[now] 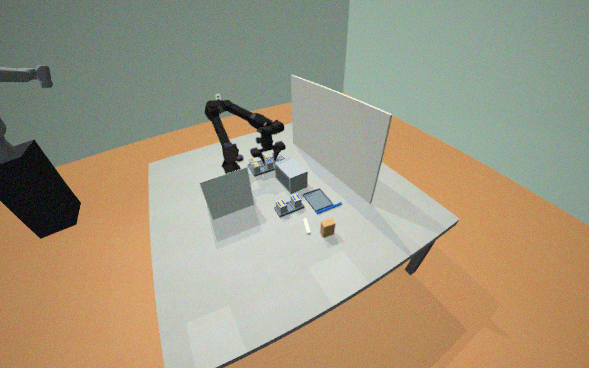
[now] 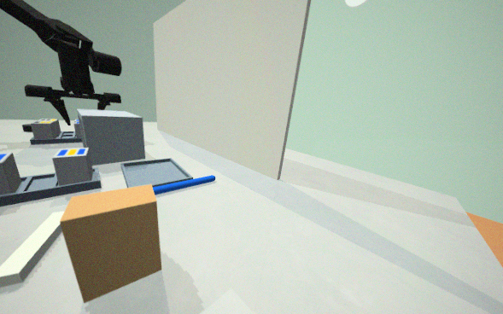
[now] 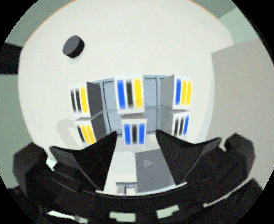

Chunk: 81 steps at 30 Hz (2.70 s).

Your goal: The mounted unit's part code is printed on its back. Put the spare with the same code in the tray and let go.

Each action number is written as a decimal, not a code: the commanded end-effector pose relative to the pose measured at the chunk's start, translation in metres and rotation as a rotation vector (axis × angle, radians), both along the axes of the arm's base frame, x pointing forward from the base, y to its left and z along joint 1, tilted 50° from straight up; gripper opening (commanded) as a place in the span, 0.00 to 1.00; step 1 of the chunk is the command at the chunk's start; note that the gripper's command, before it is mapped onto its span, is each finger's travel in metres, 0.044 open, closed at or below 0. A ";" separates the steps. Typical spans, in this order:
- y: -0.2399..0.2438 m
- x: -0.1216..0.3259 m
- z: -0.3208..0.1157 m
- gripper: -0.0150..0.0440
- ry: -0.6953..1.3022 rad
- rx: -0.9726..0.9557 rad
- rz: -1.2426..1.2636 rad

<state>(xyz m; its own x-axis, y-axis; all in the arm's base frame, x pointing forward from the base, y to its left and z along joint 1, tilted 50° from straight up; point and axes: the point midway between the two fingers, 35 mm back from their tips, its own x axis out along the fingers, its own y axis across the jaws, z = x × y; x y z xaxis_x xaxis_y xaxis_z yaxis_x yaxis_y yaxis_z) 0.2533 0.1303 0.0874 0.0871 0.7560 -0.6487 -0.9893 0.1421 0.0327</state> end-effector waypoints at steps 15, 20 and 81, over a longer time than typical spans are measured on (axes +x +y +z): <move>0.023 -0.002 -0.017 0.76 0.010 0.004 -0.001; 0.023 -0.002 -0.017 0.76 0.010 0.004 -0.001; -0.067 -0.009 0.053 0.25 0.016 -0.012 -0.003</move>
<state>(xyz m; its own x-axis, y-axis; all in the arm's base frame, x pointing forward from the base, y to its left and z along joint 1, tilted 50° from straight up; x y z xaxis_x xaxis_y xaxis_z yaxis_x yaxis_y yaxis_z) 0.2446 0.0769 0.1321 0.0778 0.7523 -0.6542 -0.9882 0.1450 0.0493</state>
